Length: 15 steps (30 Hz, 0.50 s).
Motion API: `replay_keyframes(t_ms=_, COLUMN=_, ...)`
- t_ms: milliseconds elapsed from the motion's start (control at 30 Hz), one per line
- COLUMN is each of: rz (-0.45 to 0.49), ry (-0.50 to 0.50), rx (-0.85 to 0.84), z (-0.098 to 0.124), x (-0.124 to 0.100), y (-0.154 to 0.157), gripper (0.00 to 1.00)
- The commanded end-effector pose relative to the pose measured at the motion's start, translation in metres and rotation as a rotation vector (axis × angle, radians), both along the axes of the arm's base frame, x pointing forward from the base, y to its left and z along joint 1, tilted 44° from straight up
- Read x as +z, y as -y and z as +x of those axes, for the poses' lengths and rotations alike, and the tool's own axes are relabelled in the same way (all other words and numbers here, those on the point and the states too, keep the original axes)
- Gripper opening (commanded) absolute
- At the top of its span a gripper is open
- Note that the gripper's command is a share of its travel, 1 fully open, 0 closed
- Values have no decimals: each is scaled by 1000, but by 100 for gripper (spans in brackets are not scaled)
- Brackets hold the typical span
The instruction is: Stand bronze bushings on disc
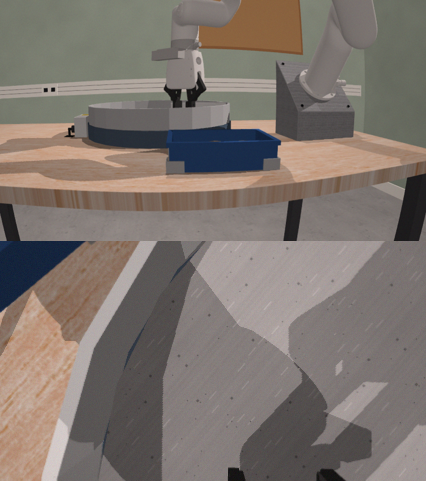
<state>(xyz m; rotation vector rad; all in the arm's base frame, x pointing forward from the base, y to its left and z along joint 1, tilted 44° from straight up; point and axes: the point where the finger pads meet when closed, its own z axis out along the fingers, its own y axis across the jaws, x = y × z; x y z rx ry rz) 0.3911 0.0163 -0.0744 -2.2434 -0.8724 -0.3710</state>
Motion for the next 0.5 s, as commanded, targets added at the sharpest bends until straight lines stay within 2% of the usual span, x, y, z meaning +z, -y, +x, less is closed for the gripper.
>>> replay_keyframes(t_ms=0, rz=-1, ry=3, rx=-1, z=1, x=1, y=1, gripper=42)
replay_keyframes(t_ms=467, rz=-1, ry=3, rx=-1, z=1, x=2, y=3, gripper=42)
